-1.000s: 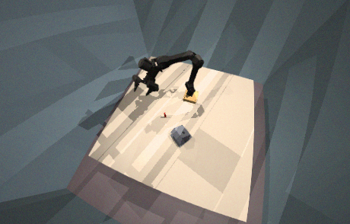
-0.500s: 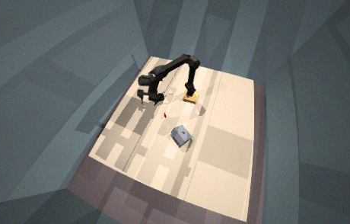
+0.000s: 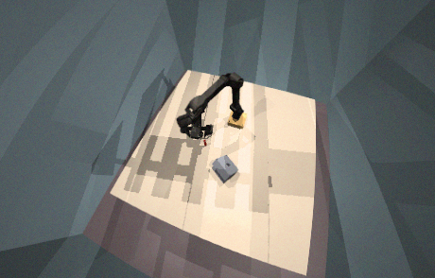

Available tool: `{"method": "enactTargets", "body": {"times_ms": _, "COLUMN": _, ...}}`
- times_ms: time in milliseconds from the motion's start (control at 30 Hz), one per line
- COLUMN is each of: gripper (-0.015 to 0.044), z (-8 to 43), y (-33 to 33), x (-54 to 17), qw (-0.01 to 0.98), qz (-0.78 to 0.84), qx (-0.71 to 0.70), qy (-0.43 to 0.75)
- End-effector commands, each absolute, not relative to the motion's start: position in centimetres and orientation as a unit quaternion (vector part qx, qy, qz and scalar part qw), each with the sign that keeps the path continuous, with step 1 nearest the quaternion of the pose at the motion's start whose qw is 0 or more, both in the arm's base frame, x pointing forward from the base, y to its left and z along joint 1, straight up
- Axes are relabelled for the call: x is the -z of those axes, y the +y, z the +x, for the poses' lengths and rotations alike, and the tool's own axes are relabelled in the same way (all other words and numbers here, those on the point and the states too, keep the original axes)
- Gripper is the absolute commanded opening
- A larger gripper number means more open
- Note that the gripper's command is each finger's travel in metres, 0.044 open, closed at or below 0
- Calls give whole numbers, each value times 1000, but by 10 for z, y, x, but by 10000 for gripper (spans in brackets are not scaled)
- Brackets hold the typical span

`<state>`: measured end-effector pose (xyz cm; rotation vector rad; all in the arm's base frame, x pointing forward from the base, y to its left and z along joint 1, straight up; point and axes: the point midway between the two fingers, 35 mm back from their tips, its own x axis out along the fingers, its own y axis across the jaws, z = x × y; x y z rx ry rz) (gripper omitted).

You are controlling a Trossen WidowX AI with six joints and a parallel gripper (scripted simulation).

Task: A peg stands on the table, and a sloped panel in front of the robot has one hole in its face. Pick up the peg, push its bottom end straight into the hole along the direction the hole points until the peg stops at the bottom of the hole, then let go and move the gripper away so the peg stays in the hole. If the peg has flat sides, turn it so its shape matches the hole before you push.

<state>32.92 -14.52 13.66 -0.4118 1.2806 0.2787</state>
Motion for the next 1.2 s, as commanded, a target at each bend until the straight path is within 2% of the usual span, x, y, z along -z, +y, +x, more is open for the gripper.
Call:
{"method": "enactTargets", "body": {"times_ms": 0, "gripper": 440, "z": 326, "y": -134, "x": -125, "qw": 753, "qz": -168, "qx": -128, "qy": 623}}
{"method": "enactTargets", "body": {"times_ms": 267, "gripper": 440, "z": 315, "y": -110, "x": -103, "qw": 704, "qz": -131, "qx": -124, "qy": 687}}
{"method": "enactTargets", "body": {"times_ms": 1167, "gripper": 440, "z": 319, "y": -109, "x": -66, "qw": 703, "qz": -130, "qx": -124, "qy": 688}}
